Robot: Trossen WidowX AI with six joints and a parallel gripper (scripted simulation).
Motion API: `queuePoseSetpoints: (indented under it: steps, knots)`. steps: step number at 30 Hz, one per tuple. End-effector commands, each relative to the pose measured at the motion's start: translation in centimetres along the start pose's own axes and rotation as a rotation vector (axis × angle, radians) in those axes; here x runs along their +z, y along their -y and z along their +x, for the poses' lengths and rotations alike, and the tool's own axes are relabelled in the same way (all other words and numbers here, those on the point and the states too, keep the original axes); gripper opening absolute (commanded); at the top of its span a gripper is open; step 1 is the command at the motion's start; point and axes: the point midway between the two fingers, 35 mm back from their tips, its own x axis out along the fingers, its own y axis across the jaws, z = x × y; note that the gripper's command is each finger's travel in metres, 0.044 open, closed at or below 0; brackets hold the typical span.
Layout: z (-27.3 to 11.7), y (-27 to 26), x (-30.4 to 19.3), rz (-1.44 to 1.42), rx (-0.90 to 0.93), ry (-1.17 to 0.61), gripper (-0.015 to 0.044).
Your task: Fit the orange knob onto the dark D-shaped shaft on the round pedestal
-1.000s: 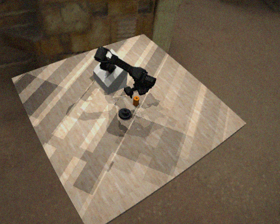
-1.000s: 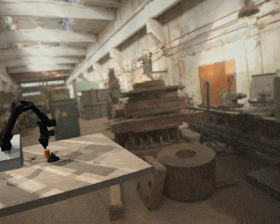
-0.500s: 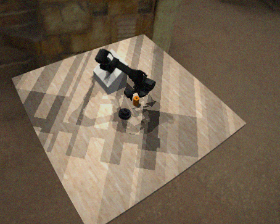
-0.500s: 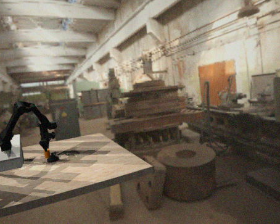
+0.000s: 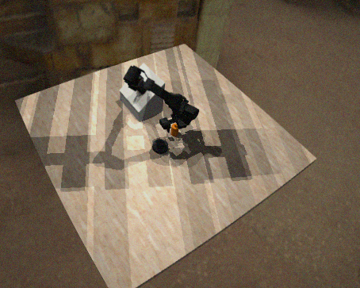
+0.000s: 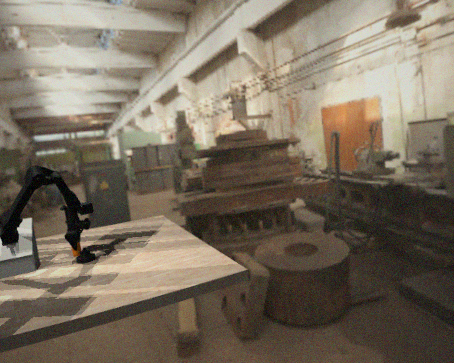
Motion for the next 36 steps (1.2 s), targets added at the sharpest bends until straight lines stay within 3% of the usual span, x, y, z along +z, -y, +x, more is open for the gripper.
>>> queuePoseSetpoints:
  steps: [1,14,24,30,36]
  knots:
    - [0.9,0.1,-0.3,-0.009,-0.010,-0.006,0.0440]
    - [2.7,0.3,-0.5,-0.009,-0.013,-0.006,0.0440]
    - [2.7,0.3,-0.5,-0.009,-0.013,-0.006,0.0177]
    - [2.7,0.3,-0.5,-0.009,-0.013,-0.006,0.0138]
    - [0.5,-0.1,0.1,-0.009,-0.007,-0.006,0.0000]
